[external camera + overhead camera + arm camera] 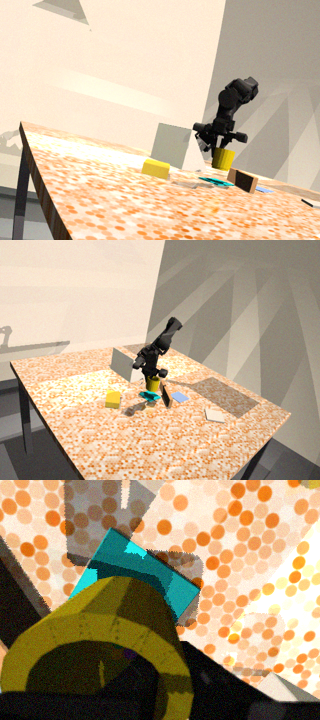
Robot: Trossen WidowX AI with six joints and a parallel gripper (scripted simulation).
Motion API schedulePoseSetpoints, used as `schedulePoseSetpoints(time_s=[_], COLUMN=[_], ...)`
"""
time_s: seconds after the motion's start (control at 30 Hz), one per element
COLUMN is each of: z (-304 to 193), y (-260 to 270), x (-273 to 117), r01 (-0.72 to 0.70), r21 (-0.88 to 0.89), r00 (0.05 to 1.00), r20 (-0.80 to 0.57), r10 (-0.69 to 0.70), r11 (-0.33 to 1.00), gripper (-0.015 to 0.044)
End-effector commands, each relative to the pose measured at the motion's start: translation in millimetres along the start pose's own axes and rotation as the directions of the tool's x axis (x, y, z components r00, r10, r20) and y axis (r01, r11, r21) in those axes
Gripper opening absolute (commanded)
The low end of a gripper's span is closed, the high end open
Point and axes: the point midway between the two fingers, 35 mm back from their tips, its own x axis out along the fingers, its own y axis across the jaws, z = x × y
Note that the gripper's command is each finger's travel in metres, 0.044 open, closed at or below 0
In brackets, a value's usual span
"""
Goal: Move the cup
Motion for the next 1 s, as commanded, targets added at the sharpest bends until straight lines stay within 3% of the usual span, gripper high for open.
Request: schedulePoseSetpoints(time_s=[0.0,0.97], z=[0,-1], y=[0,-1], x=[5,35], r01=[-0.005,-0.001], r21=[0.004,-0.001], r00=[1.000,1.000], r20=[-0.001,-0.001], r10=[0.005,0.001], r11=[1.000,1.000], gripper=[0.0000,0.0000])
